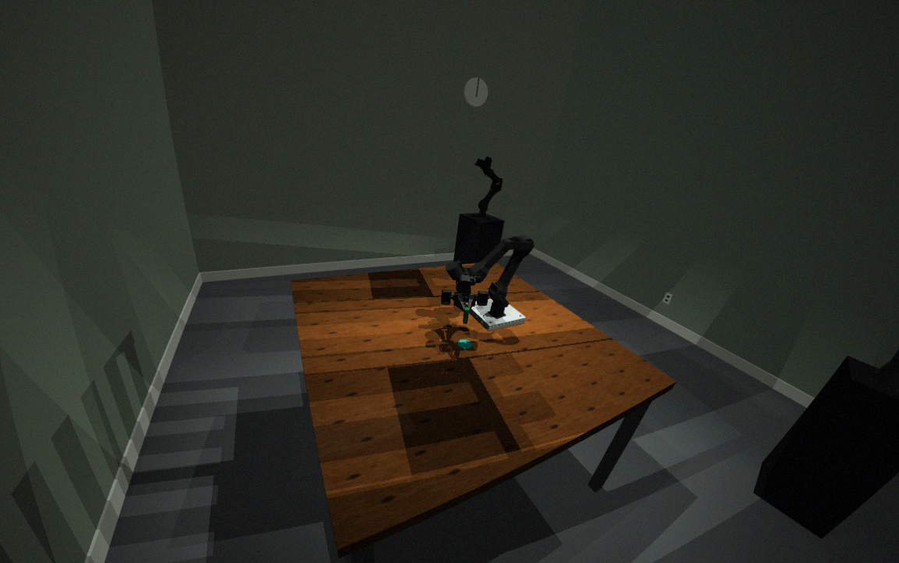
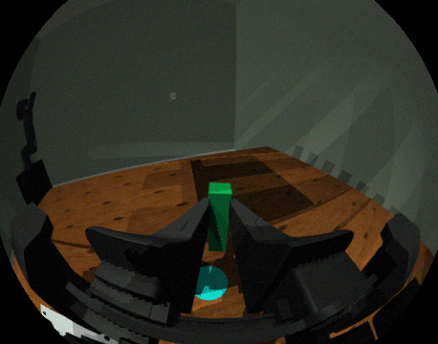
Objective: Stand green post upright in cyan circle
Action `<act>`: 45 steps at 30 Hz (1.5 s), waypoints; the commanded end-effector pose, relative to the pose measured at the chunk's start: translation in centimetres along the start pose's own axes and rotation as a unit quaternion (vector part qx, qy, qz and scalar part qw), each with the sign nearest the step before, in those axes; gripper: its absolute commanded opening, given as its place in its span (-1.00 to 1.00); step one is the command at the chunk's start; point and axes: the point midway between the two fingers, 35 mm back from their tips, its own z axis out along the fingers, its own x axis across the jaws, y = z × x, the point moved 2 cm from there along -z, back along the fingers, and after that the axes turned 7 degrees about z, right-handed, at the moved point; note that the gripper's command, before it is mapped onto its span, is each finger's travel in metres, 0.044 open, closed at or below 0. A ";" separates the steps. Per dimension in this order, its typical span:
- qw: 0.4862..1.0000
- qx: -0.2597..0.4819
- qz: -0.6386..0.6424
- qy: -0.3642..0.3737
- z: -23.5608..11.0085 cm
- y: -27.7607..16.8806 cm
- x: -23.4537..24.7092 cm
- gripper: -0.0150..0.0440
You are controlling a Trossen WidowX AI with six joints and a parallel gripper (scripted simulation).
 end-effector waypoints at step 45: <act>0.999 -0.035 -0.024 0.020 -0.7 -2.8 0.4 -0.42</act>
